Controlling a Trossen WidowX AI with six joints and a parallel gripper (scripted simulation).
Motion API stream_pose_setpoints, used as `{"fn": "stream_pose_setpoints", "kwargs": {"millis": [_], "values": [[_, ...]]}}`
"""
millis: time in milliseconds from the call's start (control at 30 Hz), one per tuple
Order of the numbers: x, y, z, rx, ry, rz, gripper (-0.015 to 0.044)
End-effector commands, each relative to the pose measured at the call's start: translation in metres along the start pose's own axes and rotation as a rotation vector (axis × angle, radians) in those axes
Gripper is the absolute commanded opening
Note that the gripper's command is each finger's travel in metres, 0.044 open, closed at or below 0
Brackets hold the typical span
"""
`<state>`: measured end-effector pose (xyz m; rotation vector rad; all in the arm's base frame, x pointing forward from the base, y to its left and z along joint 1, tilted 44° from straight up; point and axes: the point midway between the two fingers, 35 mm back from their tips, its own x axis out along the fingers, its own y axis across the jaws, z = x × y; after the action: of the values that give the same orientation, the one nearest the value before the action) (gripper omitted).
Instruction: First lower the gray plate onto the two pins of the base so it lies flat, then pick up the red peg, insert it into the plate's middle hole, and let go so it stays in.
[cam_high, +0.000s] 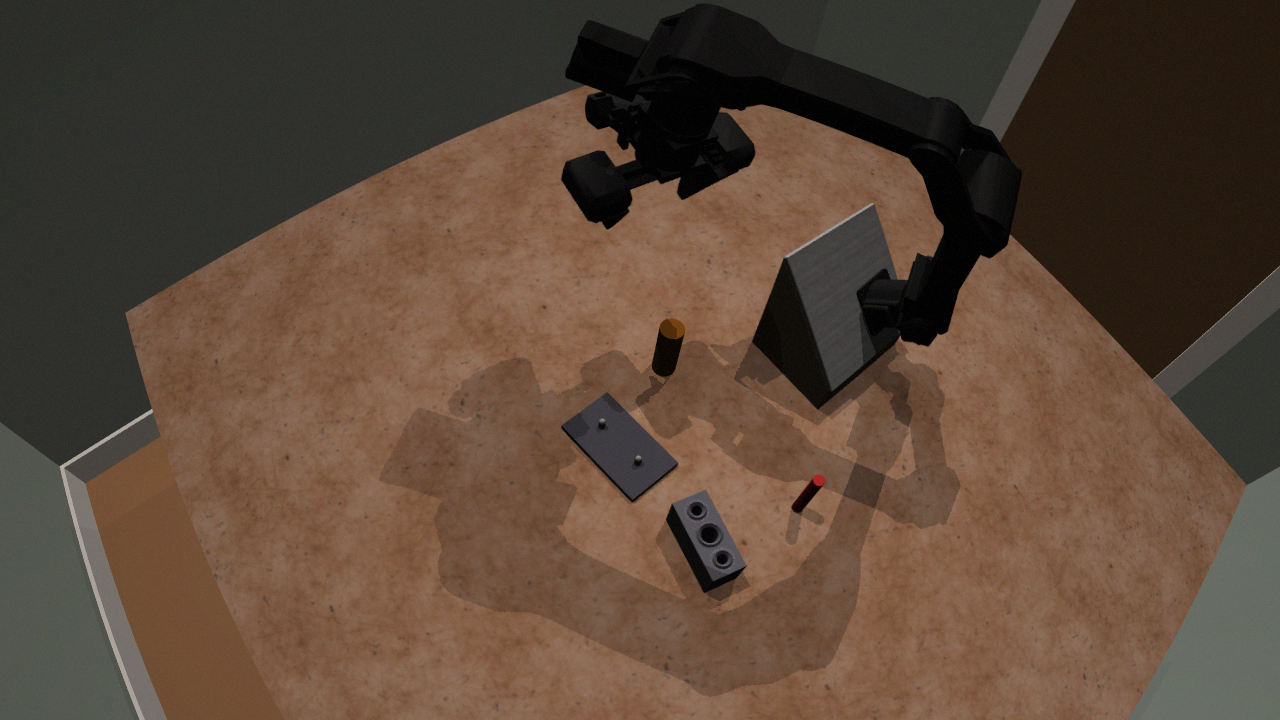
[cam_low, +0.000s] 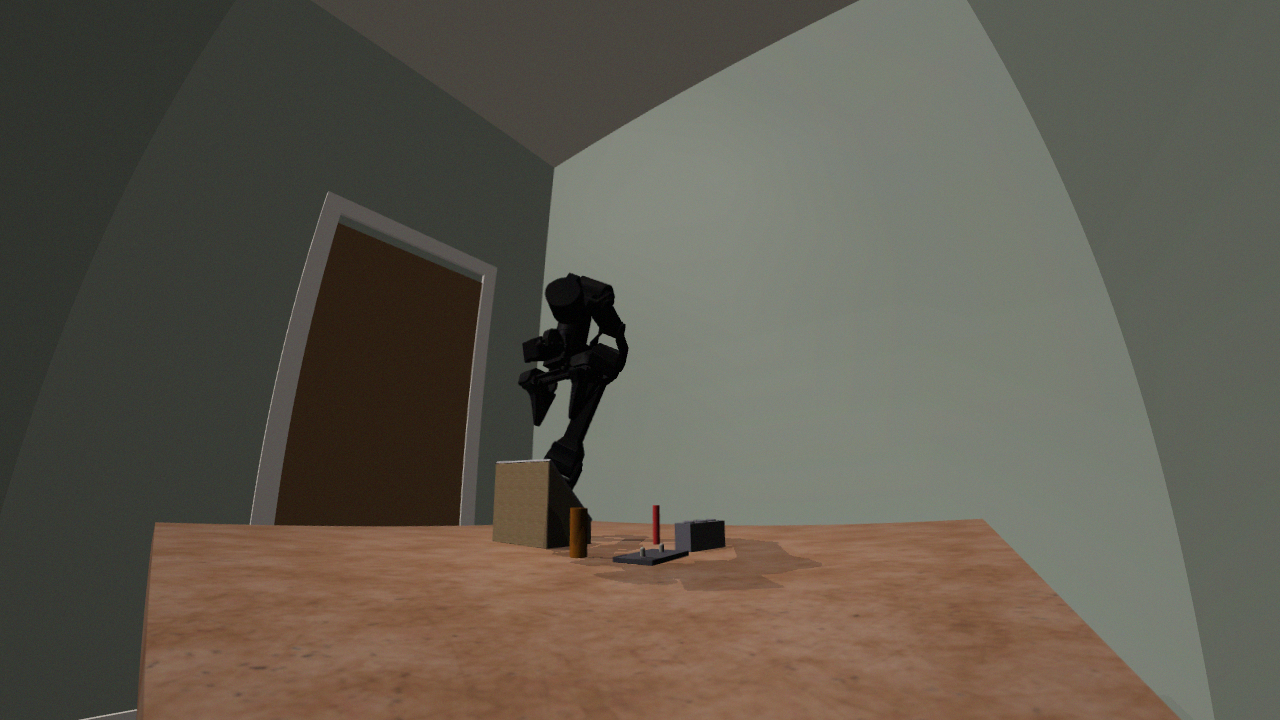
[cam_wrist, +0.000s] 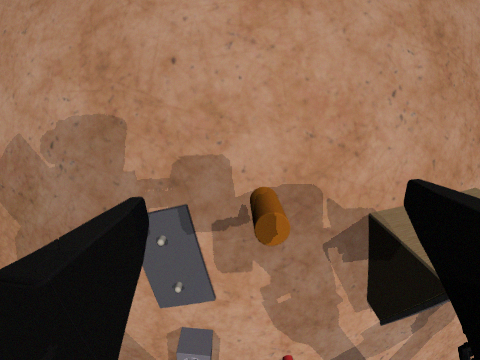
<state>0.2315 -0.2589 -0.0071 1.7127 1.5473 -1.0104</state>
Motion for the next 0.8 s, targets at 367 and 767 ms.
{"fn": "stream_pose_setpoints", "kwargs": {"millis": [367,767], "values": [[0.0,0.069,-0.135,-1.458,0.035,0.081,0.044],[0.006,0.087,-0.222,-2.329,0.042,0.183,0.044]]}}
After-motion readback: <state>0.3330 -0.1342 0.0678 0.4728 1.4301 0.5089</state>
